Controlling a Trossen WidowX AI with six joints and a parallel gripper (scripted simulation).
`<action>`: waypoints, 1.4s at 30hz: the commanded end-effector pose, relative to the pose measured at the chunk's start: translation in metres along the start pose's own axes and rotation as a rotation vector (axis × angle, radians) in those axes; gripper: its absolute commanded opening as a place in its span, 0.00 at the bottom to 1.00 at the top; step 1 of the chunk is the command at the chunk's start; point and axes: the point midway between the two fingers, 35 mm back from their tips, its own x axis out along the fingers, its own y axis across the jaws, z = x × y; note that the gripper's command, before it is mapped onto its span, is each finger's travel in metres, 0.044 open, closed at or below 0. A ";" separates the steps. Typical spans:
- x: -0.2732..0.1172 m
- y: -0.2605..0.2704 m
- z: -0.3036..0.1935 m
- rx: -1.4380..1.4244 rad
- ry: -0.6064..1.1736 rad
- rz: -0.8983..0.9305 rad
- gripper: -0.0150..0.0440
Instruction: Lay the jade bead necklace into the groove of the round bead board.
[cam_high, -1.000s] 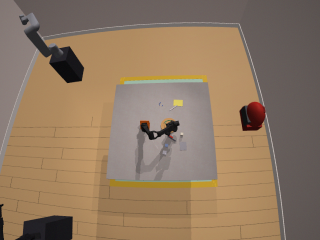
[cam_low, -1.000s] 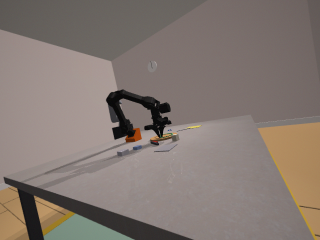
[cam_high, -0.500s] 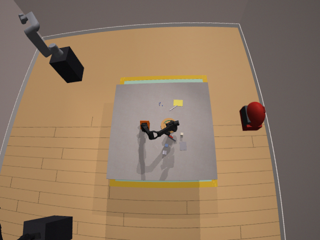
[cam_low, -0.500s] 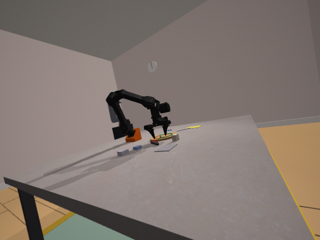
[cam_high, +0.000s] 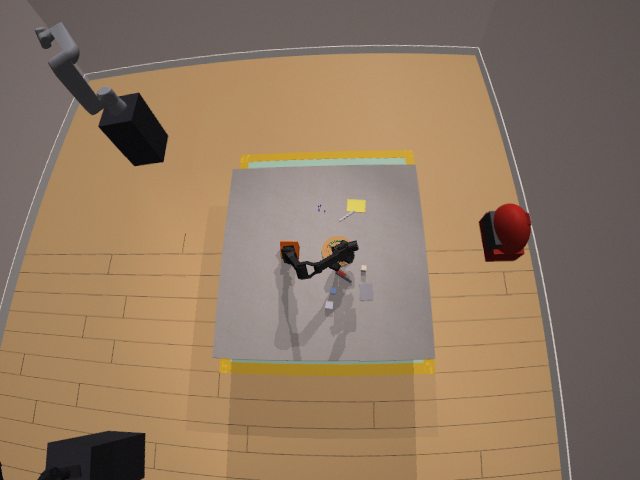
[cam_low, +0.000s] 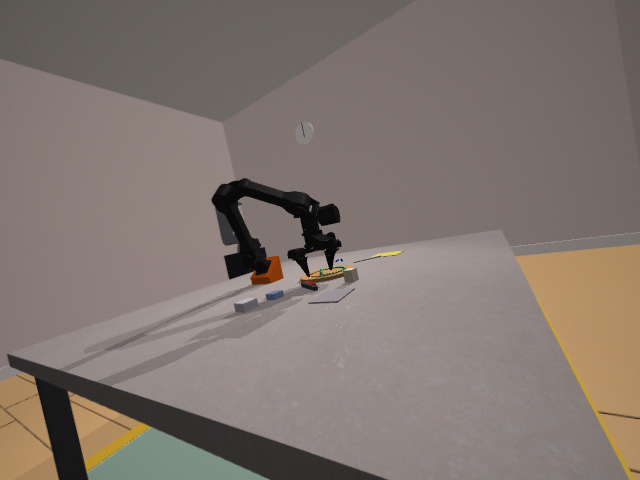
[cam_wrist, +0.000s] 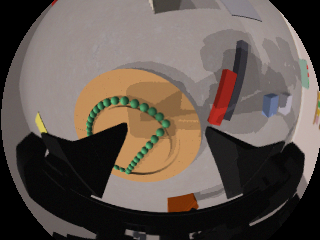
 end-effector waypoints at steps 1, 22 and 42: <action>-0.001 0.000 0.002 0.007 -0.004 0.002 1.00; -0.032 0.064 -0.102 1.033 0.005 0.006 0.46; -0.019 0.066 -0.100 1.041 0.009 0.013 0.46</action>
